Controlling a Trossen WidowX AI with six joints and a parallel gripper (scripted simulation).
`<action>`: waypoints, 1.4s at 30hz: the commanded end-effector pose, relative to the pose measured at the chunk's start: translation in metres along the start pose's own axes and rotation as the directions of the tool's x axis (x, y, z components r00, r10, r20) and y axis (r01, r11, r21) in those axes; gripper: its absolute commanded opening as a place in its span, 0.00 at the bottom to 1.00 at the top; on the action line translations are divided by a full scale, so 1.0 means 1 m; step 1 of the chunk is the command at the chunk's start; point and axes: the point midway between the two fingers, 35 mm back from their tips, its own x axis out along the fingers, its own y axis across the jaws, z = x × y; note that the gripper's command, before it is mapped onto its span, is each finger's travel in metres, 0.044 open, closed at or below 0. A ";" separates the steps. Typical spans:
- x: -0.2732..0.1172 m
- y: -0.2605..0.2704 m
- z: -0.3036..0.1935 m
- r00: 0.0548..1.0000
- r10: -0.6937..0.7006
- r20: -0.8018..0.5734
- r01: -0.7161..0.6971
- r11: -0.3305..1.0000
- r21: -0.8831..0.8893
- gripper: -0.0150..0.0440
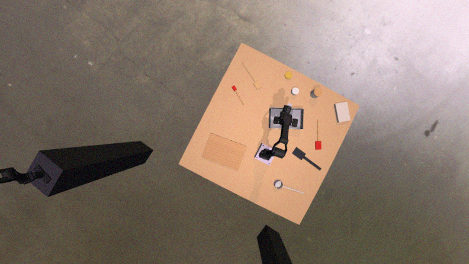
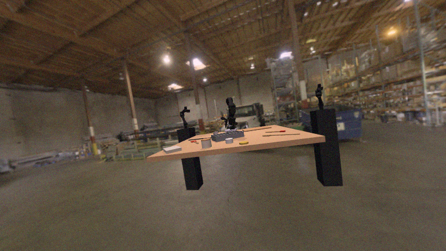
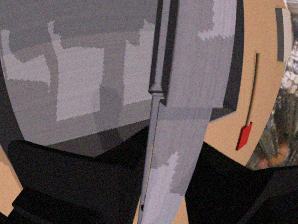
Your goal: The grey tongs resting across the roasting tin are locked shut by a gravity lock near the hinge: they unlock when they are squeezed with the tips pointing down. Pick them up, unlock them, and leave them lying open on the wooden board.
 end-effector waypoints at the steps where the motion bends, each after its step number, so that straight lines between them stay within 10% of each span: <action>1: 0.000 -0.001 0.000 1.000 0.023 -0.002 -0.023 1.000 -0.006 0.00; 19: 0.002 -0.001 -0.002 0.874 0.486 -0.001 -0.486 0.874 -0.005 0.00; 42: -0.024 0.043 0.016 0.871 0.491 0.008 -0.487 0.862 0.143 0.00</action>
